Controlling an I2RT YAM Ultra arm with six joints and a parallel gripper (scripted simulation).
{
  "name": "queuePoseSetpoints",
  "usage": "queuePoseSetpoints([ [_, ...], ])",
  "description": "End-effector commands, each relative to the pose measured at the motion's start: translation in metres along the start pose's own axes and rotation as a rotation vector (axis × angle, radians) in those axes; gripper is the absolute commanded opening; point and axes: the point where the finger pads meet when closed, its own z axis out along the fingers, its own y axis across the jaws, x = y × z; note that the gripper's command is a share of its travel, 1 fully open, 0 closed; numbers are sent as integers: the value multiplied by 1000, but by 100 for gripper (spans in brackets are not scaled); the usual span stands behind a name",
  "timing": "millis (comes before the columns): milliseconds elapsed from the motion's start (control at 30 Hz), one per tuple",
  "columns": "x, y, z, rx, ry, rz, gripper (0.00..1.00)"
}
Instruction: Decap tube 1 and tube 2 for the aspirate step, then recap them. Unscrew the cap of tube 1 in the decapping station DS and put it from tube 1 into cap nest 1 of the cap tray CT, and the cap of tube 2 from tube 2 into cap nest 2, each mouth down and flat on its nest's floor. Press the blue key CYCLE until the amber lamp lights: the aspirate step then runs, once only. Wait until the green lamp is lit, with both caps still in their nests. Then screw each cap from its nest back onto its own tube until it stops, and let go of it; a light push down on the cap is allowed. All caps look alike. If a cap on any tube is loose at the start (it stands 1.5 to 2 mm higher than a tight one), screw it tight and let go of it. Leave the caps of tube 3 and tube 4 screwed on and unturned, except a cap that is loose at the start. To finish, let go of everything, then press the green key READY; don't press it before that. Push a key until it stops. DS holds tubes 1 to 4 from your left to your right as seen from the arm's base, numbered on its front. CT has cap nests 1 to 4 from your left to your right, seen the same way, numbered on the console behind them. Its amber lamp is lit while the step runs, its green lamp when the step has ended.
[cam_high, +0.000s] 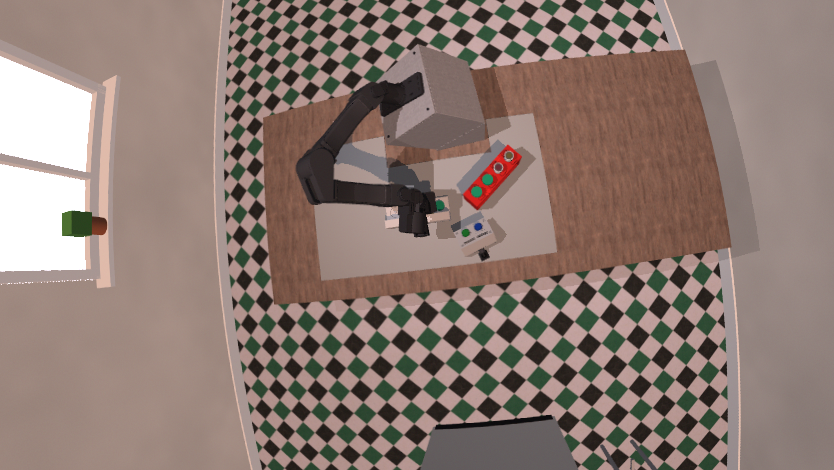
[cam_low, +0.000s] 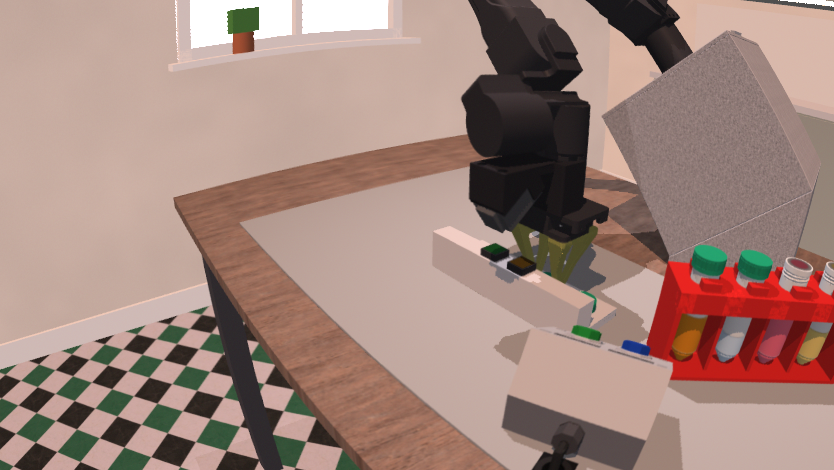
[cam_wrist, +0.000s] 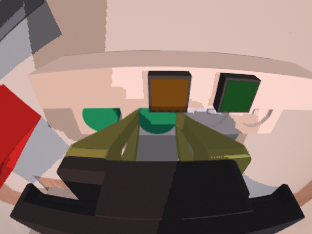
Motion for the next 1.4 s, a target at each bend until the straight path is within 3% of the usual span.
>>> queuePoseSetpoints([
  [0, -2, 0, -2, -1, -8, 0, 0],
  [33, -2, 0, -2, -1, -8, 0, 47],
  [433, -2, 0, -2, -1, -8, 0, 47],
  [500, -2, 0, -12, -1, -8, 0, 47],
  [567, -2, 0, -12, -1, -8, 0, 47],
  [1067, -2, 0, -87, -2, -9, 0, 47],
  [1133, -2, 0, -87, -2, -9, 0, 47],
  [1367, -2, 1, -122, -2, -9, 1, 47],
])
